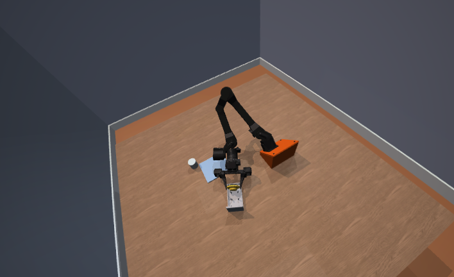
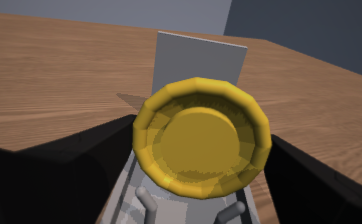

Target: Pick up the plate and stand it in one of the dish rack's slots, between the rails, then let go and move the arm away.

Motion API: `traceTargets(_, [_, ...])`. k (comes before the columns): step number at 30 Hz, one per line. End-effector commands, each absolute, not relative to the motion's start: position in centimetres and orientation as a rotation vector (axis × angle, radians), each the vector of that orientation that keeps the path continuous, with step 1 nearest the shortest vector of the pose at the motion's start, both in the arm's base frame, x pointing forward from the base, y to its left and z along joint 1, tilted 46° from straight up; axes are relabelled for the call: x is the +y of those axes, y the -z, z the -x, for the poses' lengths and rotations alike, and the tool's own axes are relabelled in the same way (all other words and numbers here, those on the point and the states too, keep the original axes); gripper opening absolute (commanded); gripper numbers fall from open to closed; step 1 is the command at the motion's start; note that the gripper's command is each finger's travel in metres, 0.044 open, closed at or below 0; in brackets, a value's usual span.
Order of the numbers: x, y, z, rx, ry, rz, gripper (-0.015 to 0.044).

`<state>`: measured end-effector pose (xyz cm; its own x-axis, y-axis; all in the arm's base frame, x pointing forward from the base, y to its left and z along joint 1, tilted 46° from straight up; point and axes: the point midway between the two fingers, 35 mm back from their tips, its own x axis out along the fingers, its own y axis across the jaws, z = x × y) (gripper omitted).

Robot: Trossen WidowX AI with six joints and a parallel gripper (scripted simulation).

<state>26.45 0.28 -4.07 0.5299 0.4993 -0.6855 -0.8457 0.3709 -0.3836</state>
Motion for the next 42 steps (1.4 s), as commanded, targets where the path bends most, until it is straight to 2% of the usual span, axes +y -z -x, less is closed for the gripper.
traceTargets(1, [0.3, 4.0, -26.5, 0.509, -0.909, 0.788, 0.0])
traceTargets(3, [0.3, 4.0, -26.5, 0.509, -0.909, 0.788, 0.0])
traceTargets(18, [0.3, 4.1, -26.5, 0.506, -0.911, 0.791, 0.0394])
traceTargets(25, [0.4, 3.9, -26.5, 0.508, -0.912, 0.79, 0.04])
traceTargets(34, [7.9, -3.5, -27.6, 0.546, -0.938, 0.739, 0.04])
traceTargets(42, [8.9, -3.8, -27.8, 0.595, -0.928, 0.71, 0.04])
